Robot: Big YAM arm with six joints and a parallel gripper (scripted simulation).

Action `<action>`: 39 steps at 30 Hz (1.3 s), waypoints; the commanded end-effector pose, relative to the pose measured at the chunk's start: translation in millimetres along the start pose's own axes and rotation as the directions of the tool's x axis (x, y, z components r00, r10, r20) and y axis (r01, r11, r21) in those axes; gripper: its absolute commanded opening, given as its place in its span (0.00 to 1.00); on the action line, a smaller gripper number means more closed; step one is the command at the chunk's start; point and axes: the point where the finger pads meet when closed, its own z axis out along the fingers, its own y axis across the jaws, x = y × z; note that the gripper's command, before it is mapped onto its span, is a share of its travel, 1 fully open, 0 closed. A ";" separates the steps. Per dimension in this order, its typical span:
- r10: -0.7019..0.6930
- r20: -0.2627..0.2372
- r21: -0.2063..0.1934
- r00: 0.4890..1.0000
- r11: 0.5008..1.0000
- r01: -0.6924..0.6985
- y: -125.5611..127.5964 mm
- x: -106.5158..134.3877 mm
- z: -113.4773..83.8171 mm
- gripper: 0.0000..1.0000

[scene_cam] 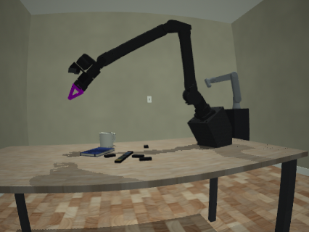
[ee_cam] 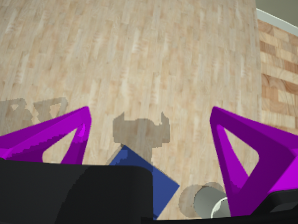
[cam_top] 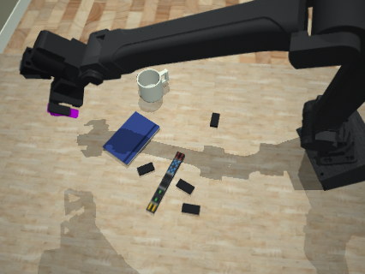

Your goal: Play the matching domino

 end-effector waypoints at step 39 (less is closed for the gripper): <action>0.015 0.063 0.010 0.998 1.000 -0.016 8.4 -15.0 -13.4 1.00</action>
